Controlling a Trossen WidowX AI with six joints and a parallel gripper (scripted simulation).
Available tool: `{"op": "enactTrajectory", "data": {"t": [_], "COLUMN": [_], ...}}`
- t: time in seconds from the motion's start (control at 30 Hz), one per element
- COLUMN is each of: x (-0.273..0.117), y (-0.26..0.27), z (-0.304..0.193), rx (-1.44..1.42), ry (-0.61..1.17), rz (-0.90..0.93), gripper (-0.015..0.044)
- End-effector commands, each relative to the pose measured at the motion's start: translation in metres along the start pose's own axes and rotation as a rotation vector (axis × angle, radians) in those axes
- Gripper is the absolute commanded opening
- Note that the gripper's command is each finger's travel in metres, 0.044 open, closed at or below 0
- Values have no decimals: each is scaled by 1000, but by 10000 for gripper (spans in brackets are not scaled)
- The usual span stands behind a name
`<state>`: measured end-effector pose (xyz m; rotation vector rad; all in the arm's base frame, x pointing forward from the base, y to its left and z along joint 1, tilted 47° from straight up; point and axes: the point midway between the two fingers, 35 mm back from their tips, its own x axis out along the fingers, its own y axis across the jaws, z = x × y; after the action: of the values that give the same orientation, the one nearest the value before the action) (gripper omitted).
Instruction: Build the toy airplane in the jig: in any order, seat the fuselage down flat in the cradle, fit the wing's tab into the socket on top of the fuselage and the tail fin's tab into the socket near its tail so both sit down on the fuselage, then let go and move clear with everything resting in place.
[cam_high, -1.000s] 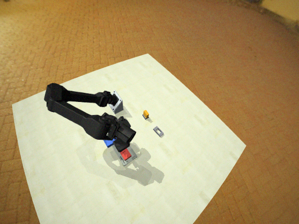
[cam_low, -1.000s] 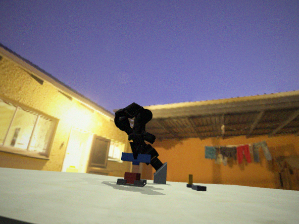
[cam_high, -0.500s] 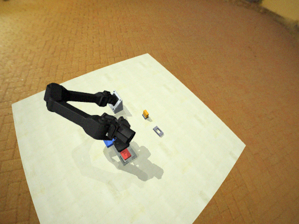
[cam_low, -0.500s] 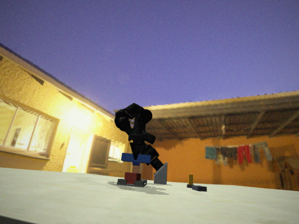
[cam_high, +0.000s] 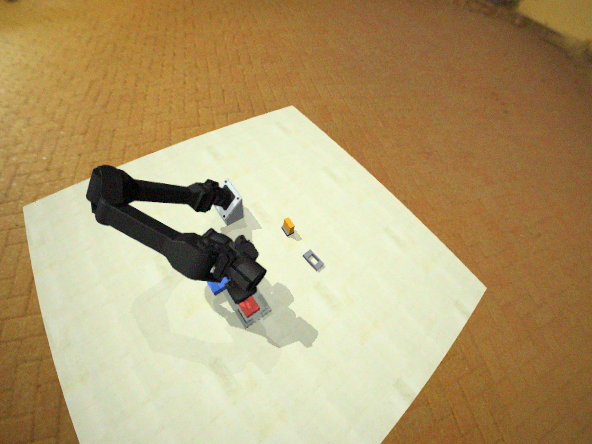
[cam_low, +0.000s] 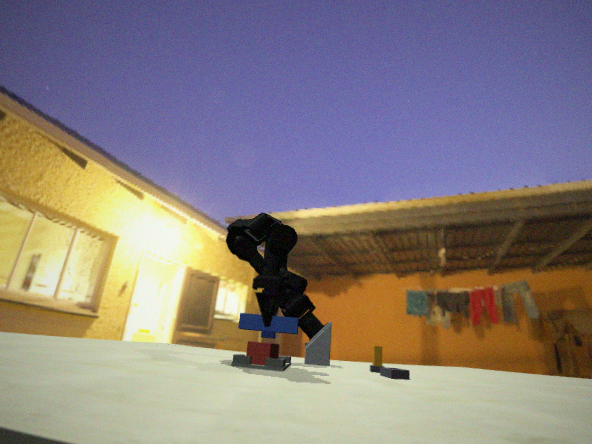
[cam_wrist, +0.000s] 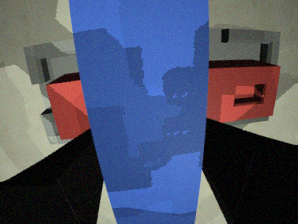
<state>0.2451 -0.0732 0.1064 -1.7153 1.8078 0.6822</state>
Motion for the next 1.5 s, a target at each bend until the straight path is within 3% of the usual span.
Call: {"op": "enactTrajectory", "data": {"t": [0.0, 0.3, 0.47, 0.63, 1.13, 1.47], "x": [6, 16, 15, 15, 15, 6], "y": [0, 1, 1, 1, 1, 0], "z": [-1, -2, -1, -1, -1, 0], "rx": [-3, -2, 0, 0, 0, -1], "ry": [6, 7, 2, 2, 2, 0], "rz": [-4, -4, 1, 1, 1, 0], "gripper": [195, 195, 162, 31, 424, 440]}}
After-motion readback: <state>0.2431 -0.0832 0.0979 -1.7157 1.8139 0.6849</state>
